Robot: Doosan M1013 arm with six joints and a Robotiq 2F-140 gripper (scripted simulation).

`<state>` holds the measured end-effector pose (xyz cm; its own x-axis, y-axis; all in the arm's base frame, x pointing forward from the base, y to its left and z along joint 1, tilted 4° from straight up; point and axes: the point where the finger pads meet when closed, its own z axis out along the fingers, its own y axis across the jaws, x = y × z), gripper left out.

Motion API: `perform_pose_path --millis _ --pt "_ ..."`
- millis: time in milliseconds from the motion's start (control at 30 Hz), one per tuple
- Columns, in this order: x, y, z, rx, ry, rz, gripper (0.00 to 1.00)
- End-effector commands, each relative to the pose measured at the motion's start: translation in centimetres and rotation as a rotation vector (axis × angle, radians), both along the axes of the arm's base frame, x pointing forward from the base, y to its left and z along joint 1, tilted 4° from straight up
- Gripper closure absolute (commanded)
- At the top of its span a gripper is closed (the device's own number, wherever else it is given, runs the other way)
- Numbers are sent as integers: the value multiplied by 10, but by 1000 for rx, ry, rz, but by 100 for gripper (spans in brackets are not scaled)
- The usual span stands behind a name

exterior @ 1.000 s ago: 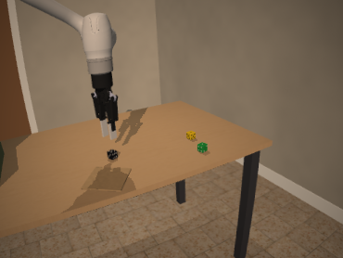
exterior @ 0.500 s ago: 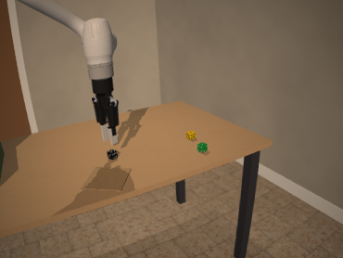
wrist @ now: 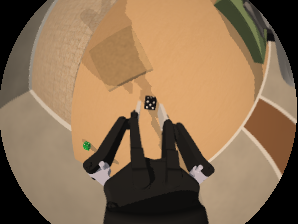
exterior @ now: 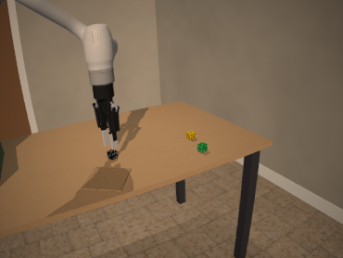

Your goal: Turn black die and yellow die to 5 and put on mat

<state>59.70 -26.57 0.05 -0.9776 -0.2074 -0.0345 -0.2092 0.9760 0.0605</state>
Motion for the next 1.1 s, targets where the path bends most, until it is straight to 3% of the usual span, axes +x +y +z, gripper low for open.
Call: perform_pose_path --millis 0,1067 --pt "1 3 -6 3 -1 3 65" --pt "1 3 -12 3 -1 3 65"
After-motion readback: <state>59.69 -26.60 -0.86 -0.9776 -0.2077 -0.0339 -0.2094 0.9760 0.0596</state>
